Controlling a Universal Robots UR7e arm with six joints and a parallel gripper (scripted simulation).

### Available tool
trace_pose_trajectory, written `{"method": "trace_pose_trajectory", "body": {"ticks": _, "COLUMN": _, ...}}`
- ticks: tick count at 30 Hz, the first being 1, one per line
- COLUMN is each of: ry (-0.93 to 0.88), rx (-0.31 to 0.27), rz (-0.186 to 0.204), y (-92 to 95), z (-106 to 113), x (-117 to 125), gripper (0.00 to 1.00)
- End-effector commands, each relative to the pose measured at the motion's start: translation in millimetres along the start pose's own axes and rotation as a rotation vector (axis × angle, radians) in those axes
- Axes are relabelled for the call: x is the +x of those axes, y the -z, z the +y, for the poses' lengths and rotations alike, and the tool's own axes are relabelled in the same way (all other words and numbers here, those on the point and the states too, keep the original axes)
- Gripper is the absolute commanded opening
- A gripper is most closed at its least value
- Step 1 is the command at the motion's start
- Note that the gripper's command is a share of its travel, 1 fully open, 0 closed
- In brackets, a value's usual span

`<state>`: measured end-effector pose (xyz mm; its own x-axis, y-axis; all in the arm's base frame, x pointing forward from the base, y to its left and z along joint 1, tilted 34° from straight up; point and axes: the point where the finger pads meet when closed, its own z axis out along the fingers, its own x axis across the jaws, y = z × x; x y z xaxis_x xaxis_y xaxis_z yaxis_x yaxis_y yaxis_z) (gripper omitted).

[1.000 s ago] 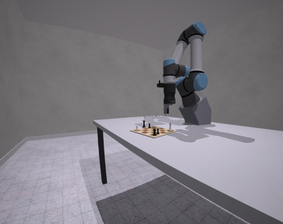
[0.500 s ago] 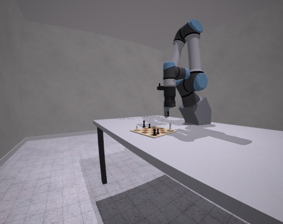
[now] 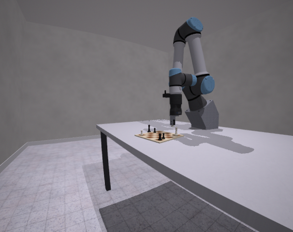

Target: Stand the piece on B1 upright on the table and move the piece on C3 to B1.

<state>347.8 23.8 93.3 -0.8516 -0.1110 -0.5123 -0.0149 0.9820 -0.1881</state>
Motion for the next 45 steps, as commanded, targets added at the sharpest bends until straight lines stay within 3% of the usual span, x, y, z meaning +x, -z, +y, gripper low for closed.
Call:
{"method": "trace_pose_trajectory", "body": {"ticks": 1, "ry": -0.001, "rx": 0.007, "rz": -0.008, "y": -12.7, "z": -0.3, "x": -1.3, "gripper": 0.0}}
{"method": "trace_pose_trajectory", "body": {"ticks": 23, "ry": -0.002, "rx": 0.008, "rz": -0.01, "y": -40.7, "z": -1.2, "x": -3.0, "gripper": 0.0}}
{"method": "trace_pose_trajectory", "body": {"ticks": 45, "ry": -0.002, "rx": 0.008, "rz": -0.013, "y": -44.5, "z": -1.6, "x": -4.0, "gripper": 0.0}}
